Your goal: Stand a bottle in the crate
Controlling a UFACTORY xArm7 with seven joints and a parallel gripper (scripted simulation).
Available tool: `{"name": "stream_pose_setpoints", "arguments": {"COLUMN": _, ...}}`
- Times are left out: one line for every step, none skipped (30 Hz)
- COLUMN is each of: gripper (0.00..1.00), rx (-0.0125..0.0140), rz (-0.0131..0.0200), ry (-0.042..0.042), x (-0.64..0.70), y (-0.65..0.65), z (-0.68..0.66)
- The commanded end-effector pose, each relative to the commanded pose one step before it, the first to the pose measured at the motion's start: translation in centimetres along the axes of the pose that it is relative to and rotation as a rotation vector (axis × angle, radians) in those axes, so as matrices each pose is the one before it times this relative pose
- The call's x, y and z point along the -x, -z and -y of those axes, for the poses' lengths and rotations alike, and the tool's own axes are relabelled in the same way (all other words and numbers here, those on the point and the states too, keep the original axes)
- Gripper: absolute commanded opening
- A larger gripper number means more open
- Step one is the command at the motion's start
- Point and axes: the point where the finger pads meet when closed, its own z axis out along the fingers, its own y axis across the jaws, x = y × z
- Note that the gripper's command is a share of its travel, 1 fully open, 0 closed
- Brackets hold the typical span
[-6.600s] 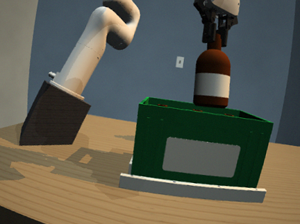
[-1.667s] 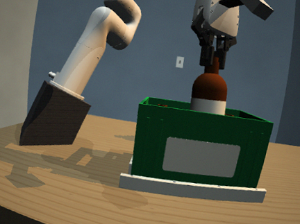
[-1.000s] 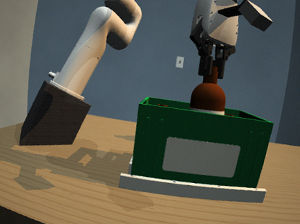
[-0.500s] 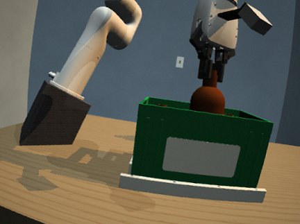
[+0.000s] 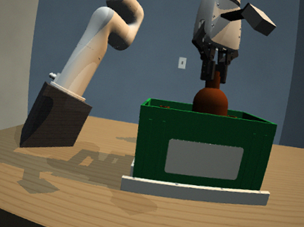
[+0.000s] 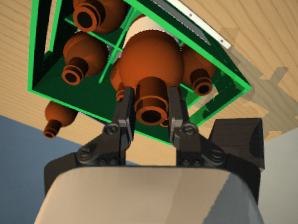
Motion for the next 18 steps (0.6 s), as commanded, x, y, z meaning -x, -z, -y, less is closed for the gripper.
{"name": "stream_pose_setpoints", "arguments": {"gripper": 0.0, "rx": -0.00129, "rz": -0.00459, "ry": -0.00015, "x": -0.147, "y": 0.168, "z": 0.028}}
{"name": "stream_pose_setpoints", "arguments": {"gripper": 0.0, "rx": 0.0, "rz": 0.0, "ry": 0.0, "x": 0.0, "y": -0.003, "z": 0.0}}
{"name": "stream_pose_setpoints", "arguments": {"gripper": 0.0, "rx": 0.0, "rz": 0.0, "ry": 0.0, "x": 0.0, "y": -0.006, "z": 0.0}}
{"name": "stream_pose_setpoints", "arguments": {"gripper": 0.0, "rx": 0.0, "rz": 0.0, "ry": 0.0, "x": 0.0, "y": 0.0, "z": 0.0}}
{"name": "stream_pose_setpoints", "arguments": {"gripper": 0.0, "rx": 0.0, "rz": 0.0, "ry": 0.0, "x": 0.0, "y": 0.0, "z": 0.0}}
{"name": "stream_pose_setpoints", "arguments": {"gripper": 0.0, "rx": 0.0, "rz": 0.0, "ry": 0.0, "x": 0.0, "y": -0.009, "z": 0.0}}
{"name": "stream_pose_setpoints", "arguments": {"gripper": 0.0, "rx": 0.0, "rz": 0.0, "ry": 0.0, "x": 0.0, "y": -0.013, "z": 0.0}}
{"name": "stream_pose_setpoints", "arguments": {"gripper": 0.0, "rx": 0.0, "rz": 0.0, "ry": 0.0, "x": 0.0, "y": -0.018, "z": 0.0}}
{"name": "stream_pose_setpoints", "arguments": {"gripper": 0.0, "rx": 0.0, "rz": 0.0, "ry": 0.0, "x": 0.0, "y": -0.023, "z": 0.0}}
{"name": "stream_pose_setpoints", "arguments": {"gripper": 0.0, "rx": 0.0, "rz": 0.0, "ry": 0.0, "x": 0.0, "y": -0.028, "z": 0.0}}
{"name": "stream_pose_setpoints", "arguments": {"gripper": 0.0, "rx": 0.0, "rz": 0.0, "ry": 0.0, "x": 0.0, "y": -0.034, "z": 0.0}}
{"name": "stream_pose_setpoints", "arguments": {"gripper": 0.0, "rx": 0.0, "rz": 0.0, "ry": 0.0, "x": 0.0, "y": -0.04, "z": 0.0}}
{"name": "stream_pose_setpoints", "arguments": {"gripper": 0.0, "rx": 0.0, "rz": 0.0, "ry": 0.0, "x": 0.0, "y": -0.046, "z": 0.0}}
{"name": "stream_pose_setpoints", "arguments": {"gripper": 0.0, "rx": 0.0, "rz": 0.0, "ry": 0.0, "x": 0.0, "y": -0.052, "z": 0.0}}
{"name": "stream_pose_setpoints", "arguments": {"gripper": 0.0, "rx": 0.0, "rz": 0.0, "ry": 0.0, "x": 0.0, "y": -0.058, "z": 0.0}}
{"name": "stream_pose_setpoints", "arguments": {"gripper": 0.0, "rx": 0.00001, "rz": 0.0, "ry": 0.0, "x": 0.0, "y": -0.064, "z": 0.0}}
{"name": "stream_pose_setpoints", "arguments": {"gripper": 0.0, "rx": 0.0, "rz": 0.0, "ry": 0.0, "x": 0.0, "y": -0.07, "z": 0.0}}
{"name": "stream_pose_setpoints", "arguments": {"gripper": 0.0, "rx": -0.00001, "rz": 0.0, "ry": 0.0, "x": 0.0, "y": -0.076, "z": 0.0}}
